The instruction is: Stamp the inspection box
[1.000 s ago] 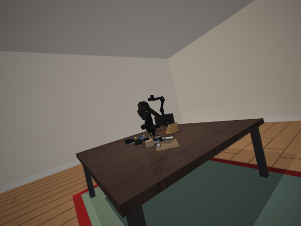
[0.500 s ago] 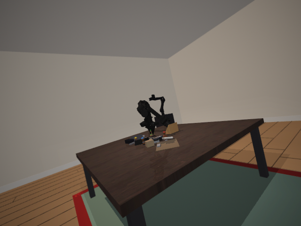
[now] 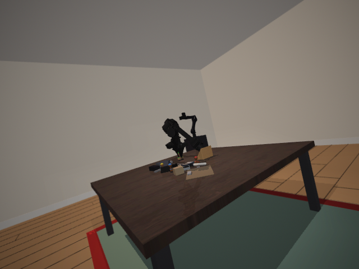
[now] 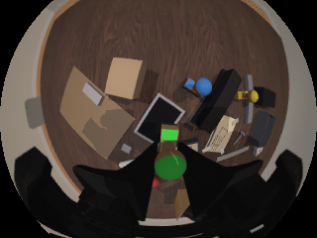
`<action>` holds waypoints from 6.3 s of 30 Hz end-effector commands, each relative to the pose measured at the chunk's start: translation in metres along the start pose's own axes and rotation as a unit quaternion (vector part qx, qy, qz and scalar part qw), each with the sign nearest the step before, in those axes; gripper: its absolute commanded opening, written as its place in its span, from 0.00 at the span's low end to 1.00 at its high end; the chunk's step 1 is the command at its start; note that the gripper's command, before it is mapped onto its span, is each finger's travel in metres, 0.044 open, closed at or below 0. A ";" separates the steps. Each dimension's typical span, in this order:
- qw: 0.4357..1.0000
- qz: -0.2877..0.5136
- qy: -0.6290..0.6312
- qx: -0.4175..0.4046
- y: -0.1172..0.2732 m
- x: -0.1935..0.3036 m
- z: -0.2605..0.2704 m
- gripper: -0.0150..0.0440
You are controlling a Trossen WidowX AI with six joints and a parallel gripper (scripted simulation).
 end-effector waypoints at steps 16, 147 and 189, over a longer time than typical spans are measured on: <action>0.993 -0.004 -0.115 0.000 0.006 0.039 -0.088 0.25; 0.983 -0.010 -0.181 0.005 -0.066 0.075 -0.132 0.25; 0.983 -0.010 -0.181 0.005 -0.069 0.075 -0.132 0.25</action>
Point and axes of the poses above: the point midway between the two fingers, 35 mm back from their tips, its own y axis back along the fingers, its own z axis across the jaws, x = y × z, the point moved 4 cm from there along y, back along the fingers, and after that the axes turned 15 degrees about y, right-handed, at the moved point
